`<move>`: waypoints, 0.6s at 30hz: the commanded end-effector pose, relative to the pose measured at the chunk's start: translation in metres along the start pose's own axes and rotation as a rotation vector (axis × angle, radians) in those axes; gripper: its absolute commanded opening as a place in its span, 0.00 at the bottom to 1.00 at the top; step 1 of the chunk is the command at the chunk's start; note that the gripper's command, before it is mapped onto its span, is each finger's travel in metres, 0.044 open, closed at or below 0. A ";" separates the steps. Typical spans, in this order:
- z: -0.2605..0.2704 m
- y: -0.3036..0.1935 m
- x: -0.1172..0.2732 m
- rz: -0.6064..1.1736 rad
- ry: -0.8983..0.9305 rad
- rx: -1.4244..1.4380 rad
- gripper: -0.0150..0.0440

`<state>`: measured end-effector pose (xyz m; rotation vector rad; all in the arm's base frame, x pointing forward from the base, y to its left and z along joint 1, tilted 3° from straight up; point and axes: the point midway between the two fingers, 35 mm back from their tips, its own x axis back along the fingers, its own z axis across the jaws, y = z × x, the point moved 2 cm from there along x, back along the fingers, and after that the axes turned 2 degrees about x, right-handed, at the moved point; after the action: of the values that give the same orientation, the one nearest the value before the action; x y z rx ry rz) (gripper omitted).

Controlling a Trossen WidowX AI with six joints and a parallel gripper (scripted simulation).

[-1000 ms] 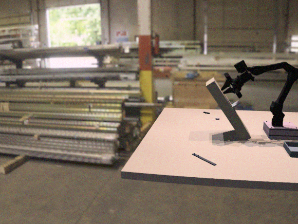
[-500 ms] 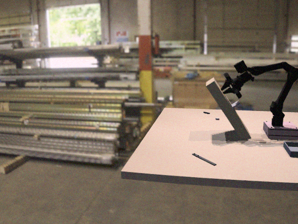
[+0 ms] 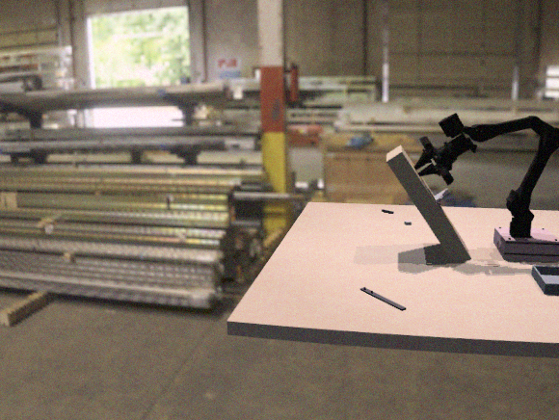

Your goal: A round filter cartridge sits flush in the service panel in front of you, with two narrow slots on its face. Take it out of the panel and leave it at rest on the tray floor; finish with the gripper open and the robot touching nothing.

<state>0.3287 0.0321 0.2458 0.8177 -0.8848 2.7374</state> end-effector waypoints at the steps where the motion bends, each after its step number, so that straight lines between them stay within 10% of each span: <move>1: -0.001 0.001 -0.010 -0.004 -0.003 0.002 0.45; 18: -0.001 0.001 -0.015 -0.004 -0.003 0.002 0.45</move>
<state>0.3293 0.0321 0.2448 0.8195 -0.8842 2.7384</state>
